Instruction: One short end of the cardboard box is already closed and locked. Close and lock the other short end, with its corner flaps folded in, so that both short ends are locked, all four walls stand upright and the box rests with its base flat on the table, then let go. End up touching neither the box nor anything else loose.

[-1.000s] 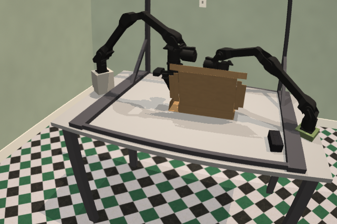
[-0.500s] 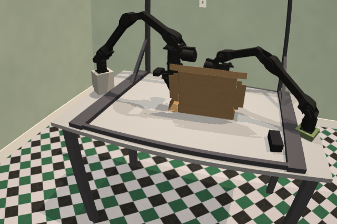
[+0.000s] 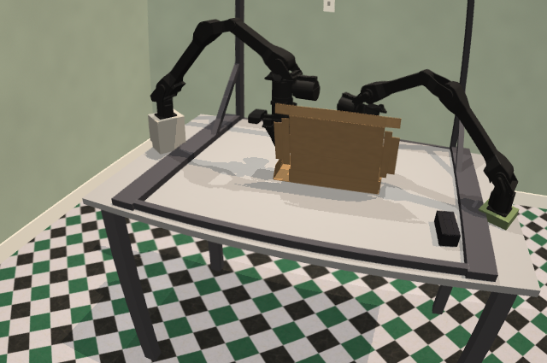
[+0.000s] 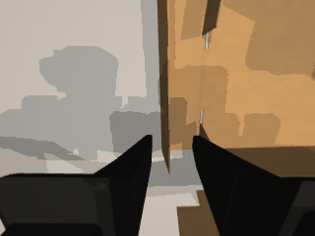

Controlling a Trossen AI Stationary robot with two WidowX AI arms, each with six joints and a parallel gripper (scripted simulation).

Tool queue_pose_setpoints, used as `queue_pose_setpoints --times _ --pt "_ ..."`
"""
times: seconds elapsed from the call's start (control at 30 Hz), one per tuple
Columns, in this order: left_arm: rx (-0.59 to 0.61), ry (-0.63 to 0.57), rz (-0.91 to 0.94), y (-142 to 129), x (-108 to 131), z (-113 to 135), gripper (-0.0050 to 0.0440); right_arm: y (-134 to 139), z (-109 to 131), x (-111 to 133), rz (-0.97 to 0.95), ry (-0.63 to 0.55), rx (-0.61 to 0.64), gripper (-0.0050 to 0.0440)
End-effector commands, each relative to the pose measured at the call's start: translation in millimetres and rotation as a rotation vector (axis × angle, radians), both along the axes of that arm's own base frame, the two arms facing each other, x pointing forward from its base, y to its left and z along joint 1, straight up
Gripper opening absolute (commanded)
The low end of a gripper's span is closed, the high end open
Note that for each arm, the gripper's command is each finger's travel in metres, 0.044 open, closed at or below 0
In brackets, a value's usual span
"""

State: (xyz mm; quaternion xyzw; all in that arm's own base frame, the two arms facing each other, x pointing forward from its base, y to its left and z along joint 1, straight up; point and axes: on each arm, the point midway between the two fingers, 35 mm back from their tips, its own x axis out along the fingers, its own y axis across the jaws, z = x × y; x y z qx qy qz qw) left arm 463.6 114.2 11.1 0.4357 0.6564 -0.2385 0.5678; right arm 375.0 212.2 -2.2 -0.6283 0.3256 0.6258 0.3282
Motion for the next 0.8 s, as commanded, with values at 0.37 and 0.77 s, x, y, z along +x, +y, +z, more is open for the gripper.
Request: queue_pose_setpoints --times 0.37,0.77 --pt "-0.028 0.081 -0.001 2 6 -14 0.0098 1 13 4 0.003 -0.03 0.019 0.0145" --pt "-0.028 0.081 -0.001 2 6 -14 0.0098 -1 13 4 0.003 -0.029 0.019 0.0145"
